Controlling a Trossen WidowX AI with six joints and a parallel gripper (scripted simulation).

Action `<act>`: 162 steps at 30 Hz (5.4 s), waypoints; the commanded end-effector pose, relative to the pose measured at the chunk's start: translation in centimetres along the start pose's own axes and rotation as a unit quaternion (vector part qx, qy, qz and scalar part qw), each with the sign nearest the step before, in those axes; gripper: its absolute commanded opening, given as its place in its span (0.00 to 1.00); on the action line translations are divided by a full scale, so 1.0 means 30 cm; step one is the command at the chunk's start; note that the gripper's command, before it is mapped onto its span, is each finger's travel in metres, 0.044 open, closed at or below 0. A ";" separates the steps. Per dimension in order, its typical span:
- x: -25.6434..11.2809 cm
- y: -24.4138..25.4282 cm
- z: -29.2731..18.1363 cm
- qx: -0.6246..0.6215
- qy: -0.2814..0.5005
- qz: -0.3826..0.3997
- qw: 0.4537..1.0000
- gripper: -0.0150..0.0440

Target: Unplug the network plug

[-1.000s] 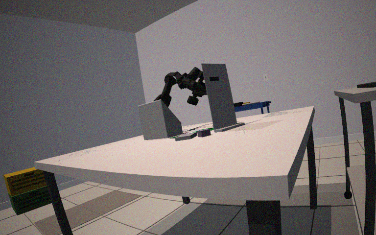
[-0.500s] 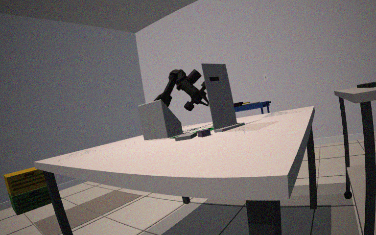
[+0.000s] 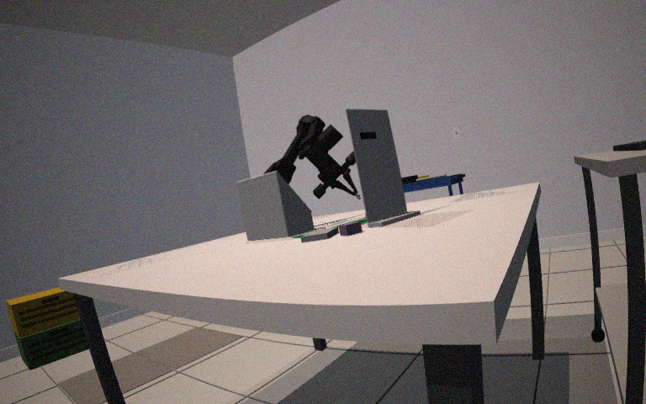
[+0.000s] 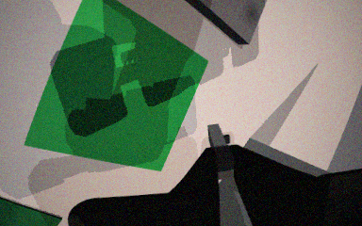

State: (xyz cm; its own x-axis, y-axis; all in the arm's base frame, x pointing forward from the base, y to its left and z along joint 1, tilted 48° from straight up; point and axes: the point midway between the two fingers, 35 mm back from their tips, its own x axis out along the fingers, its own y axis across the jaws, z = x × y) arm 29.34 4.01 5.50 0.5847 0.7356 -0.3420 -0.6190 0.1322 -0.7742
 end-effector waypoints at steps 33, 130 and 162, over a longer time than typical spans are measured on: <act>0.060 0.081 0.044 -0.040 -0.083 -0.005 0.996 0.25; 0.150 0.159 0.064 -0.041 -0.084 -0.010 0.996 0.52; 0.084 0.159 0.035 -0.041 -0.080 -0.003 0.996 0.52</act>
State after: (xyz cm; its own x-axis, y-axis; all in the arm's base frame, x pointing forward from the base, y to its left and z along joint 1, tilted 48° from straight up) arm 27.14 7.35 1.43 0.4941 0.8315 -0.2539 -0.5740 0.0926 -0.8136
